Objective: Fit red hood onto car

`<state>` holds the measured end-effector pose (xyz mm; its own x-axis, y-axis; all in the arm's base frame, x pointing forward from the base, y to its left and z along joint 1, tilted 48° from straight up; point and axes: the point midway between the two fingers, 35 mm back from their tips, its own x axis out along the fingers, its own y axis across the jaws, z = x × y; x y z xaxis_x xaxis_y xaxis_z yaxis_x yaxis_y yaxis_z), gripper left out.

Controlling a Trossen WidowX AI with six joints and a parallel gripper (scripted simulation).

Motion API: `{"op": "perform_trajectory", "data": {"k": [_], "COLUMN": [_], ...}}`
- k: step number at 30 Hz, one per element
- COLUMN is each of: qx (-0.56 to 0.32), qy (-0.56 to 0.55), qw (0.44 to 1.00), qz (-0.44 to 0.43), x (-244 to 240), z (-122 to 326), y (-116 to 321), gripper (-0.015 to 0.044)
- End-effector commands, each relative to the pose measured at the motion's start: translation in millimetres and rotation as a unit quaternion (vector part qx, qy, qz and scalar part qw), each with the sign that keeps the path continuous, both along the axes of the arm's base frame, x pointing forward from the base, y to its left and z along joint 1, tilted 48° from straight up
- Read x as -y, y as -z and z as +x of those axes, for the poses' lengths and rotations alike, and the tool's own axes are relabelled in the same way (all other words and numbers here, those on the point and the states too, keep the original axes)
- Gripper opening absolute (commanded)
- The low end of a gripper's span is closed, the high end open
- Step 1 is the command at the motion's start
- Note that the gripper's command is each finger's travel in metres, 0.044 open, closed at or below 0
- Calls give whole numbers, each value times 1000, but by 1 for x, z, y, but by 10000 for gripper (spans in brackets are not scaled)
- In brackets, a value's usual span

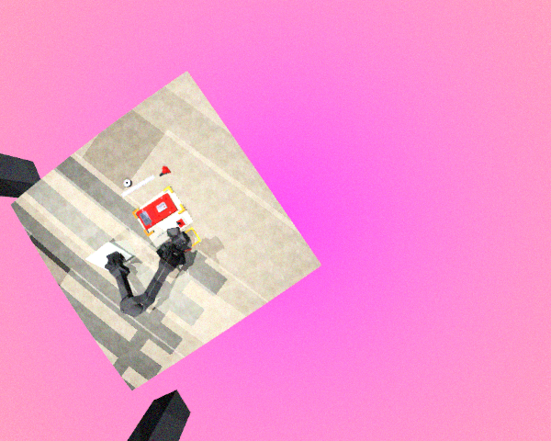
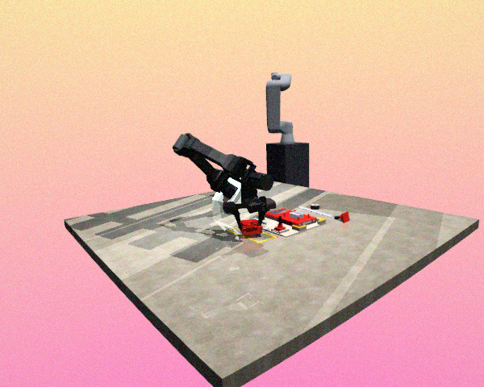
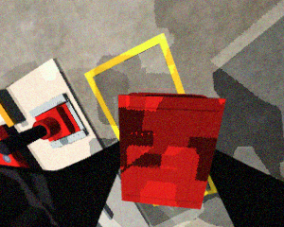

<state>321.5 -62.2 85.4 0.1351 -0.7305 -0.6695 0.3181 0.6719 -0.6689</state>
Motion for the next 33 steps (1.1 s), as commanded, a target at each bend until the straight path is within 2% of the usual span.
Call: {"op": "perform_trajectory", "data": {"k": [1,33], "qx": [6,5], "qy": [-2,-2], "qw": [1000,1000], "qz": [0,1], "x": [-9,-59], "z": [1,-9], "y": [-9,-54], "gripper": [0,0]}}
